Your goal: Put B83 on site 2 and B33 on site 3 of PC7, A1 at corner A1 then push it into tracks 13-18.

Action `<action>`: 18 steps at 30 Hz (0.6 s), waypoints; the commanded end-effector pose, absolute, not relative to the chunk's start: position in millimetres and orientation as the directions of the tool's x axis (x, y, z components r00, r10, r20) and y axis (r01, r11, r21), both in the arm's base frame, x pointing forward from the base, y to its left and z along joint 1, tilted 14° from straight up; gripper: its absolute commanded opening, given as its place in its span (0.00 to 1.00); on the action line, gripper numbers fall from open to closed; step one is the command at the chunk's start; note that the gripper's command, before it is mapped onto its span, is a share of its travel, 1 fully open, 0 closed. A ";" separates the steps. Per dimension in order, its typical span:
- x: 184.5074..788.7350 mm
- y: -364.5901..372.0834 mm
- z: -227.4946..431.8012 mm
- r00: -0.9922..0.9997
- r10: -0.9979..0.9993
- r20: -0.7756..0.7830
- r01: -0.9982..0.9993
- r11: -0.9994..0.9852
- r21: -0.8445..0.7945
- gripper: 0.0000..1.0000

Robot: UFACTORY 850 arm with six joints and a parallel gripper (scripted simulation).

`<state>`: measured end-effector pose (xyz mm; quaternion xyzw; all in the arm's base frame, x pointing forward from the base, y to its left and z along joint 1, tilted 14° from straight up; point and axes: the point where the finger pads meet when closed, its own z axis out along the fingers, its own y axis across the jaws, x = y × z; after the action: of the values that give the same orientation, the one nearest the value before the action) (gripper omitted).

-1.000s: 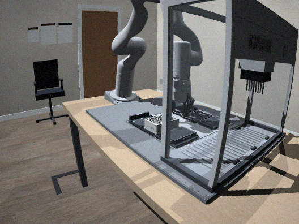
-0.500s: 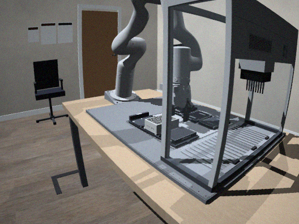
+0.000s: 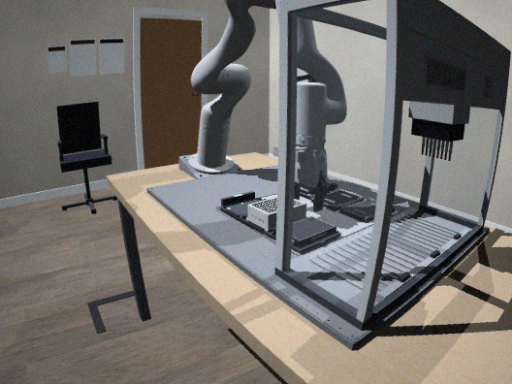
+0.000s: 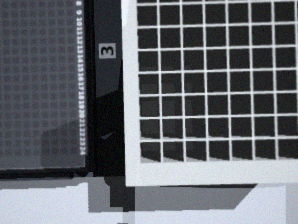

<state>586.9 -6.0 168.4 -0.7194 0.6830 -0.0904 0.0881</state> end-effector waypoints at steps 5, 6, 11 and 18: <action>588.6 -6.0 165.7 0.051 -0.999 0.010 -0.966 -0.051 -0.252 1.00; 588.8 -6.0 165.1 0.051 -0.999 0.010 -0.966 -0.051 -0.252 1.00; 589.6 -5.9 161.8 0.051 -0.999 0.010 -0.966 -0.051 -0.252 1.00; 590.5 -5.9 158.6 0.051 -0.999 0.010 -0.966 -0.051 -0.252 1.00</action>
<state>589.0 -5.9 159.4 -0.7194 0.6831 -0.0902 0.0880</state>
